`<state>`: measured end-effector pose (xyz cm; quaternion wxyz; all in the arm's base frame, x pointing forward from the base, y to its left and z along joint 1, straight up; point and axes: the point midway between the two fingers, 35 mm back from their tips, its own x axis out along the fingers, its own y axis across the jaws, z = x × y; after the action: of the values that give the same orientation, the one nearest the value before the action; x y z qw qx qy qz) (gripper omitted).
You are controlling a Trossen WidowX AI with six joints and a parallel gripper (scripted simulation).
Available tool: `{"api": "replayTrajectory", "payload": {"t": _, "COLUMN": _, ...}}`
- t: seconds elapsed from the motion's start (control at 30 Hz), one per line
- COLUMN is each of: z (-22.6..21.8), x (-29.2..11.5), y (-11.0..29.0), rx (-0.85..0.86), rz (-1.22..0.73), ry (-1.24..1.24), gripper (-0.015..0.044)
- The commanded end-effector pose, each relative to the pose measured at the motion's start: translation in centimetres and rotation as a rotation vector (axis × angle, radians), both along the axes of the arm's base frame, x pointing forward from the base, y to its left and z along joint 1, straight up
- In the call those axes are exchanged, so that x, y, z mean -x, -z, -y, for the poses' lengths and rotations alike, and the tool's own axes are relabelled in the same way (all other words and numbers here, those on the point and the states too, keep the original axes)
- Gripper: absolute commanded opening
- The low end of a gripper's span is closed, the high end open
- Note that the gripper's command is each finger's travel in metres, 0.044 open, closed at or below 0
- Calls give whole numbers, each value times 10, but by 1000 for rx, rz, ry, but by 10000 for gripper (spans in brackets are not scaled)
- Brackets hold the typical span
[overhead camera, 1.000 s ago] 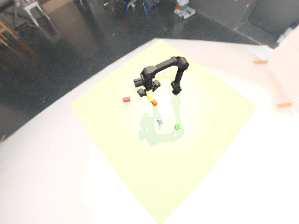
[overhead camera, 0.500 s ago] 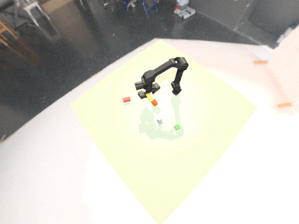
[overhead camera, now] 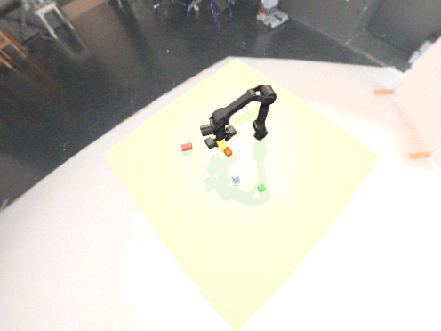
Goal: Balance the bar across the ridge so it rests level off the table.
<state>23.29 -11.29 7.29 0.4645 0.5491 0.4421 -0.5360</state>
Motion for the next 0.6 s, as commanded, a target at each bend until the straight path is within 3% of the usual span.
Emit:
{"api": "replayTrajectory", "payload": {"t": 0.0, "z": -1, "x": 3, "y": 9, "rx": -3, "rz": -16, "ry": -4, "gripper": 315}}
{"api": "replayTrajectory", "payload": {"t": 0.57, "z": -1, "x": 3, "y": 28, "rx": -3, "rz": -16, "ry": -4, "gripper": 315}}
